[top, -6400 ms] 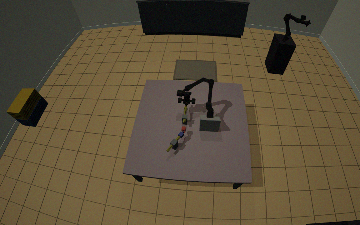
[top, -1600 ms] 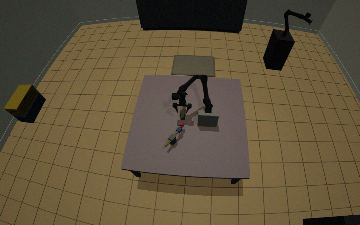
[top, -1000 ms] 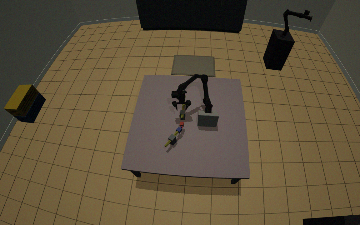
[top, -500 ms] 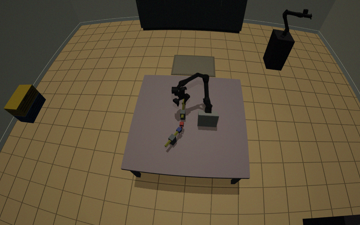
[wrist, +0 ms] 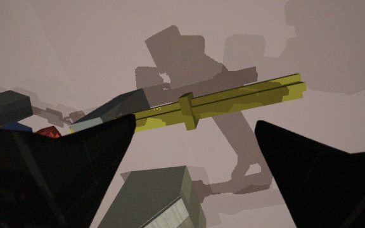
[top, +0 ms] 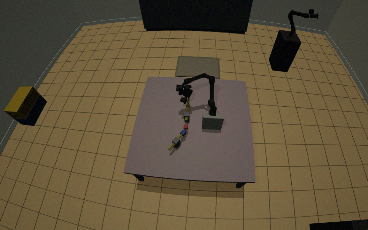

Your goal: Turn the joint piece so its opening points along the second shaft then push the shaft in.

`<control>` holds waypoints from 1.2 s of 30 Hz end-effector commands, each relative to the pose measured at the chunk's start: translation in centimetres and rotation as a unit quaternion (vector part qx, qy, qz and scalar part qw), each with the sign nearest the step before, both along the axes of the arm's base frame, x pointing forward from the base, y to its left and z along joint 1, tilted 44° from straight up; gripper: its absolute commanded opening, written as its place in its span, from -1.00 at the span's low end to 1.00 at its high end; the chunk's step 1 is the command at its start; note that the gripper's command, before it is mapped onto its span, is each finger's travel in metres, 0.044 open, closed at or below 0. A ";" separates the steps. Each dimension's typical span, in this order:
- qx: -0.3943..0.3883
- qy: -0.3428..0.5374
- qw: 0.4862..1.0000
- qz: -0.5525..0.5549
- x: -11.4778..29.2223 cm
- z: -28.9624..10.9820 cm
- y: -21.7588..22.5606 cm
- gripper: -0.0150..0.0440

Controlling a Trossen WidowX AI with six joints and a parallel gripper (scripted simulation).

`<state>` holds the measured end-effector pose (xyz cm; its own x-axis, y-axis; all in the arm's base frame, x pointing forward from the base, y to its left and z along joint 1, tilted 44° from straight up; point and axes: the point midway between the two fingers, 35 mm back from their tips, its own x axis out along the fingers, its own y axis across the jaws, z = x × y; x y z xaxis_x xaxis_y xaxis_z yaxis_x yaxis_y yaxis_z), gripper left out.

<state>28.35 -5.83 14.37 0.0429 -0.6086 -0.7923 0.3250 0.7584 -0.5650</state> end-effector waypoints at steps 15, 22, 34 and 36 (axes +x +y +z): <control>-0.063 0.111 0.986 0.107 -1.2 3.9 -3.6 1.00; -0.061 0.044 0.997 0.011 -1.0 3.2 -4.3 1.00; -0.061 -0.075 0.983 -0.156 -0.8 1.9 -5.6 1.00; -0.061 -0.095 0.977 -0.184 -0.7 1.7 -5.9 1.00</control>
